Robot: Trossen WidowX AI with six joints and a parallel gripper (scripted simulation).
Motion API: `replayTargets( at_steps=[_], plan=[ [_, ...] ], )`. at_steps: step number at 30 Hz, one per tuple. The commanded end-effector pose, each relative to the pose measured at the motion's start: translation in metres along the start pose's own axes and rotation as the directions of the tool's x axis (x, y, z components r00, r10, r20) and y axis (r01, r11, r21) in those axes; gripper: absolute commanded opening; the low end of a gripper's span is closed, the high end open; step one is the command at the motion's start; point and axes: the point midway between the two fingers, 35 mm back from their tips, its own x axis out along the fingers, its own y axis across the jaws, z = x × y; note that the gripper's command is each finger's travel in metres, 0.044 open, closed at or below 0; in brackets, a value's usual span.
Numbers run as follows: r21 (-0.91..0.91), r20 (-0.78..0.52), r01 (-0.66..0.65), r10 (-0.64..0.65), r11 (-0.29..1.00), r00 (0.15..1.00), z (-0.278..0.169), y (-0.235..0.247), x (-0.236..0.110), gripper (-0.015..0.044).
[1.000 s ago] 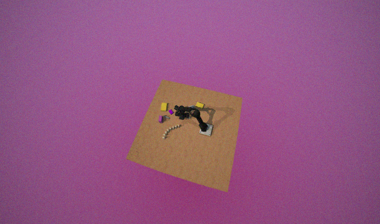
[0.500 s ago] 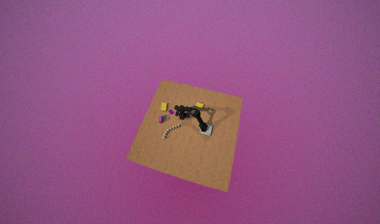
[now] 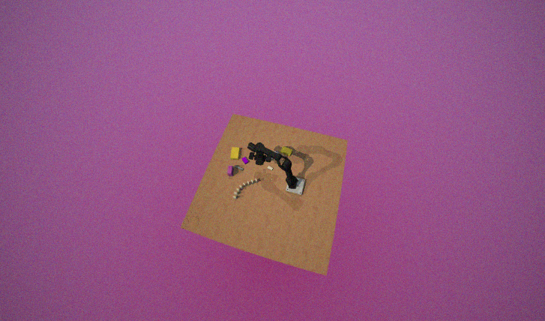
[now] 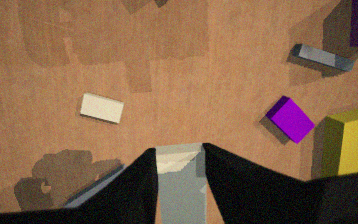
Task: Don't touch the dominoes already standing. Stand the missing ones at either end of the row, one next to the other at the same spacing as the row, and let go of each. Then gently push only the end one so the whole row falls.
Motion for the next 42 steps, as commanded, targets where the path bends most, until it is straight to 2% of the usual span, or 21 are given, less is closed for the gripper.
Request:
replayTargets(
  at_steps=[1, 4, 7, 11, 14, 28, 42],
  plan=[
    [0.014, 0.001, -0.01, 0.01, 1.0, 1.0, 0.001, 0.001, -0.006, 0.0107],
    [0.218, 0.001, -0.008, 0.008, 0.976, 1.0, 0.002, -0.014, -0.008, 0.0107],
    [0.468, 0.002, -0.006, 0.006, 0.884, 1.0, 0.005, -0.033, -0.009, 0.0107],
    [0.747, 0.002, -0.004, 0.004, 0.665, 1.0, 0.01, -0.057, -0.008, 0.0107],
    [0.867, 0.003, -0.004, 0.002, 0.498, 1.0, 0.014, -0.071, -0.007, 0.0107],
    [0.878, 0.008, -0.002, -0.01, 0.479, 1.0, 0.014, -0.073, -0.005, 0.0107],
    [0.933, 0.105, -0.003, -0.265, 0.359, 0.958, -0.001, -0.109, 0.024, 0.0107]
  ],
)
